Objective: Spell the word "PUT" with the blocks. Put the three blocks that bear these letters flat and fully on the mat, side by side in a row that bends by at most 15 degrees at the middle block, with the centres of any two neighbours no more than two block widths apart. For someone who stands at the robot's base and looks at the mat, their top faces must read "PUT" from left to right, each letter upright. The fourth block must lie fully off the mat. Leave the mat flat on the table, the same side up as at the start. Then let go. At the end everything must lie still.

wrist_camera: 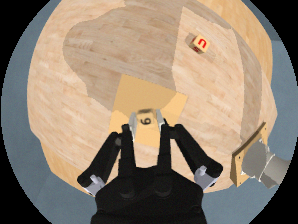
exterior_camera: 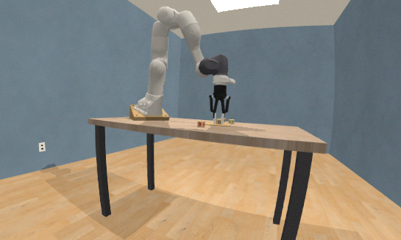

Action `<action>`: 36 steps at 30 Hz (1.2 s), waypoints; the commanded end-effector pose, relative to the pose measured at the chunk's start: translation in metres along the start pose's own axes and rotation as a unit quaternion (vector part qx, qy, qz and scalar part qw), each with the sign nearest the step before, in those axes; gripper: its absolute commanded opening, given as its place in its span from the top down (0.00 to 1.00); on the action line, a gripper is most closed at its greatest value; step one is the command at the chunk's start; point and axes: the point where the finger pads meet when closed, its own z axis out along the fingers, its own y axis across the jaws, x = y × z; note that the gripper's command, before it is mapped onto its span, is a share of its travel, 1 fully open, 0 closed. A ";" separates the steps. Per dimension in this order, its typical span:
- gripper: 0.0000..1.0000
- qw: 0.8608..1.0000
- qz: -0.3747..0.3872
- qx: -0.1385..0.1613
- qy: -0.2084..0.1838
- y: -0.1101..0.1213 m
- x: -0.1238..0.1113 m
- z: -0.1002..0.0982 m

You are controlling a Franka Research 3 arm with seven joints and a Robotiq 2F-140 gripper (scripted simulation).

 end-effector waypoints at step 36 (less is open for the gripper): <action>0.84 1.000 0.001 0.002 0.002 -0.001 0.002 0.000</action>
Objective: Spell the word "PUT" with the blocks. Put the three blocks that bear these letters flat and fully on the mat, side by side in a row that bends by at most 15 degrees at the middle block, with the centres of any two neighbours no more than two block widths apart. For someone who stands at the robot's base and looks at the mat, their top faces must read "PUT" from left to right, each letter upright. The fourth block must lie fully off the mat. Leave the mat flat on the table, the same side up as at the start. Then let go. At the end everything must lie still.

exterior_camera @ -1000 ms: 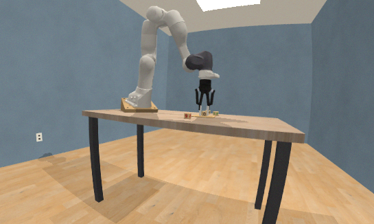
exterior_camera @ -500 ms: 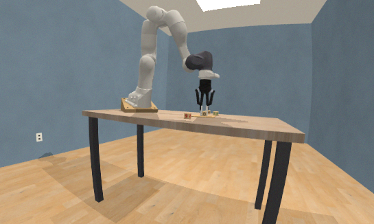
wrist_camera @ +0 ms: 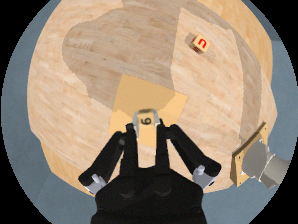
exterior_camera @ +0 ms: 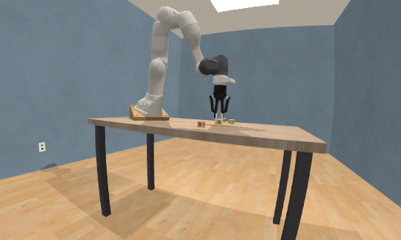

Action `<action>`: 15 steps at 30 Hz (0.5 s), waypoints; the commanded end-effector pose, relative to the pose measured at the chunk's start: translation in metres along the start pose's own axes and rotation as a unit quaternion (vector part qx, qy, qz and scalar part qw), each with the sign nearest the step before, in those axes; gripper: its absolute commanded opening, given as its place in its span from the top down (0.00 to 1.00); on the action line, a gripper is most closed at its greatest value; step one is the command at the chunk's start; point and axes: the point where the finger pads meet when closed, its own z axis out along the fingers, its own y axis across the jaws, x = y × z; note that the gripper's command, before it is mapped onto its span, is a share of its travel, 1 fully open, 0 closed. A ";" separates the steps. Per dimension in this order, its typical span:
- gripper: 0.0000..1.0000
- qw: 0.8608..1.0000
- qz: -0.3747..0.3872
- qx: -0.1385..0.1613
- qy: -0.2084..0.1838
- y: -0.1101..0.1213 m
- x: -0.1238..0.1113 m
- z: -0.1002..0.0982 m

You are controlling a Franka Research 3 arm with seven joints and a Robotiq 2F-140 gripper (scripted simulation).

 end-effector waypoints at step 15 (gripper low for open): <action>0.84 1.000 0.001 0.001 0.002 -0.001 0.002 -0.009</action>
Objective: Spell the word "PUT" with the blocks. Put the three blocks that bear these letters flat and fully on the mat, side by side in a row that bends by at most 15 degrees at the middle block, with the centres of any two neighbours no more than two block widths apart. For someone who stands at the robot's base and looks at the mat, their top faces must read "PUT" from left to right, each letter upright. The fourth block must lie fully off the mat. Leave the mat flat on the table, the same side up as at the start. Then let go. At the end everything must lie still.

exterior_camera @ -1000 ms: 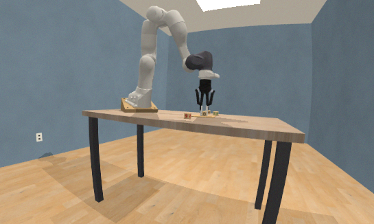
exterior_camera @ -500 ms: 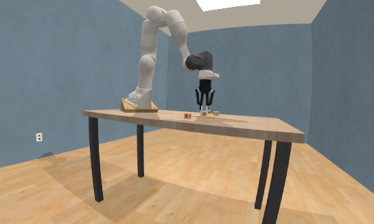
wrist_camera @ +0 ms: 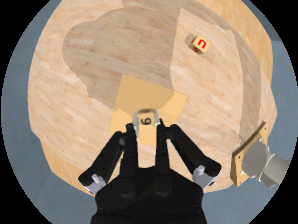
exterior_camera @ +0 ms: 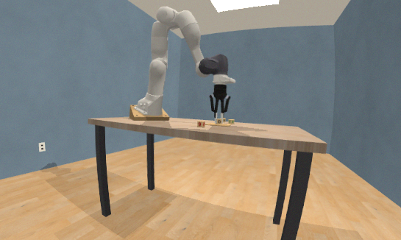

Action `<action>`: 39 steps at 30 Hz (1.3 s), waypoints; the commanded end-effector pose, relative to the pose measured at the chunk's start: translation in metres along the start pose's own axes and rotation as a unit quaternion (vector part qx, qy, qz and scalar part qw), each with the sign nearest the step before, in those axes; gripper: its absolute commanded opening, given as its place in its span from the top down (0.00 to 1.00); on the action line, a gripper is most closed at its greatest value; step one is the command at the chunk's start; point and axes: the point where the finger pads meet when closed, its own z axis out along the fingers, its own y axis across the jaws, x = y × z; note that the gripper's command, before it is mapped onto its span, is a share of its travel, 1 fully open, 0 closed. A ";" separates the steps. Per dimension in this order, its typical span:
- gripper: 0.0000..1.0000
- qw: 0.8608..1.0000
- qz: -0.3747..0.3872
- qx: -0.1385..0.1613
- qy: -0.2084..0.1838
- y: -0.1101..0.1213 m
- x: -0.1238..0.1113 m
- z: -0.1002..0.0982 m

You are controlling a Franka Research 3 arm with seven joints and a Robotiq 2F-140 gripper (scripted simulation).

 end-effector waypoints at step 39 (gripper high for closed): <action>0.84 0.986 0.169 0.000 0.001 0.035 0.071 -0.094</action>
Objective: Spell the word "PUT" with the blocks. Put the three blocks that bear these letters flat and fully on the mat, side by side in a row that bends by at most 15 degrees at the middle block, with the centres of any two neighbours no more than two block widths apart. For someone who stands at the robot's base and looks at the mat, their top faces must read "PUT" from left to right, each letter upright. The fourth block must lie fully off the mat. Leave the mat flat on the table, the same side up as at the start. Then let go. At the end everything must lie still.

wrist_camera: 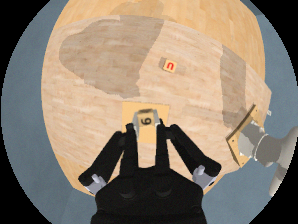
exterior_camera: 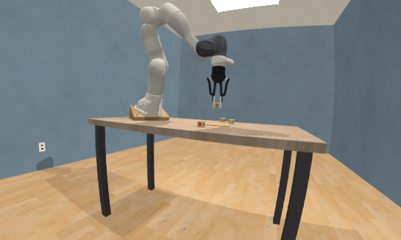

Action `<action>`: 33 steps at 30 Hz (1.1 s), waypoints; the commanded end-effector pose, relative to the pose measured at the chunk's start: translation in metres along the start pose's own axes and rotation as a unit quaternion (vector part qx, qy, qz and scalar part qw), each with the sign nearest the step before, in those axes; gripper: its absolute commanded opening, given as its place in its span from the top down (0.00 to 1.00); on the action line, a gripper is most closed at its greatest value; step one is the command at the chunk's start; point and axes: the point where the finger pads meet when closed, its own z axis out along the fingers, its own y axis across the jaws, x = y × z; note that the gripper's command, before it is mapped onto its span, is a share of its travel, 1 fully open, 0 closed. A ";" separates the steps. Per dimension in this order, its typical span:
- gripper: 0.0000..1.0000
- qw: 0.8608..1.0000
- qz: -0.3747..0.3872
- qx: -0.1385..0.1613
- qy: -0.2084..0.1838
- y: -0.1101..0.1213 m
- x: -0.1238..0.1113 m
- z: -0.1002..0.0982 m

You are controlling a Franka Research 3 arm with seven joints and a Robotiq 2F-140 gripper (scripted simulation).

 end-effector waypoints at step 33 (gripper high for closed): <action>0.84 0.987 0.162 0.002 -0.002 0.021 0.059 0.019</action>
